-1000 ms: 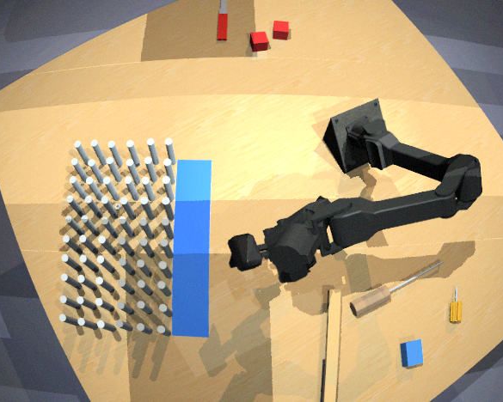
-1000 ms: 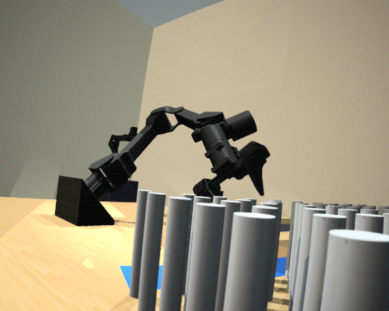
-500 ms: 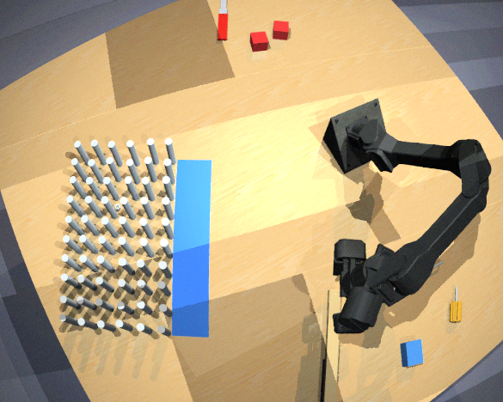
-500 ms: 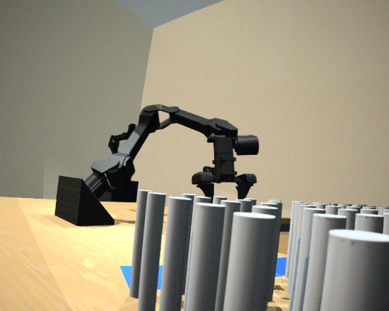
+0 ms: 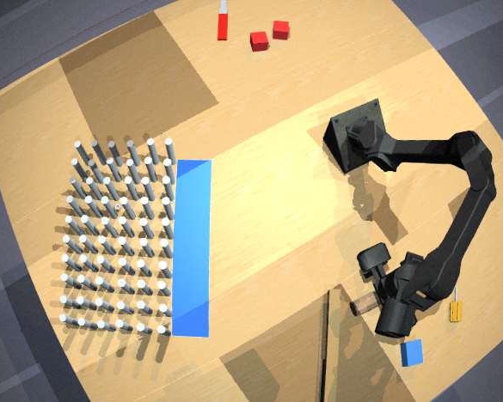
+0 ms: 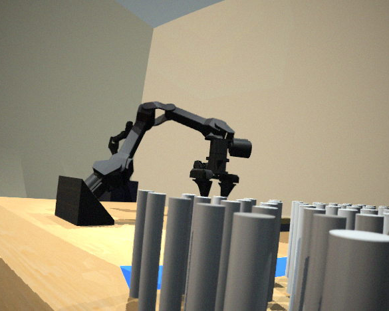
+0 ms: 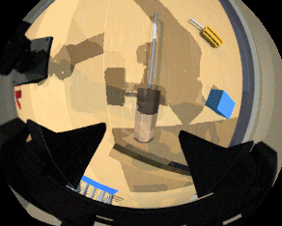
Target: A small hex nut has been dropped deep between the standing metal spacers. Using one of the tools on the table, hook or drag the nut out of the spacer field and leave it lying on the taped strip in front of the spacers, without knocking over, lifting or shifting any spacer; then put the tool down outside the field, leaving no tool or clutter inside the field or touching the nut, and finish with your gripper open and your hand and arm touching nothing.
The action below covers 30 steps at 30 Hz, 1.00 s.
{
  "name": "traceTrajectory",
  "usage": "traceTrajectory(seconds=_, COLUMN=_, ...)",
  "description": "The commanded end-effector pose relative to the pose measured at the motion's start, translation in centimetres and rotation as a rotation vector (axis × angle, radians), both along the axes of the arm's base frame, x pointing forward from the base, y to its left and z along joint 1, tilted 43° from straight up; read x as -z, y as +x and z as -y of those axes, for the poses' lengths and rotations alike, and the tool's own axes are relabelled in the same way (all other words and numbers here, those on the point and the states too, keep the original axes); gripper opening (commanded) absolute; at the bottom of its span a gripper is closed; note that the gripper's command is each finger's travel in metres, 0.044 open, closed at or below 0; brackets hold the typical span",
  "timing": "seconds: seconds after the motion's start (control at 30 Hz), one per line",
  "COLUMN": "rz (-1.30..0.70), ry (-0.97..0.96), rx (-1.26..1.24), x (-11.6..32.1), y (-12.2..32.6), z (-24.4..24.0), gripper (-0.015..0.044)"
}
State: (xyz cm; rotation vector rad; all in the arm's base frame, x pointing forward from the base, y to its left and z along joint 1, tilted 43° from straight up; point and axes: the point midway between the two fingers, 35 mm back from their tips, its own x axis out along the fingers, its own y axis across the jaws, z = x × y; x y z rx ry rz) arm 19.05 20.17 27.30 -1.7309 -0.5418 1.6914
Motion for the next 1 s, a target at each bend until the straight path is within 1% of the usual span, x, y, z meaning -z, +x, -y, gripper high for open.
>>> traceTrajectory(seconds=0.0, rz=0.008, ry=0.002, rx=0.004, x=-0.55, y=-0.22, z=-0.17, gripper=0.044)
traceTrajectory(seconds=0.27, rz=0.008, ry=0.002, rx=0.004, x=-0.55, y=-0.22, z=-0.17, gripper=0.044)
traceTrajectory(seconds=0.47, rz=0.008, ry=0.002, rx=0.004, x=-0.55, y=-0.22, z=-0.17, gripper=0.0282)
traceTrajectory(seconds=0.97, rz=0.008, ry=0.001, rx=0.004, x=0.06, y=-0.01, z=-0.77, gripper=0.028)
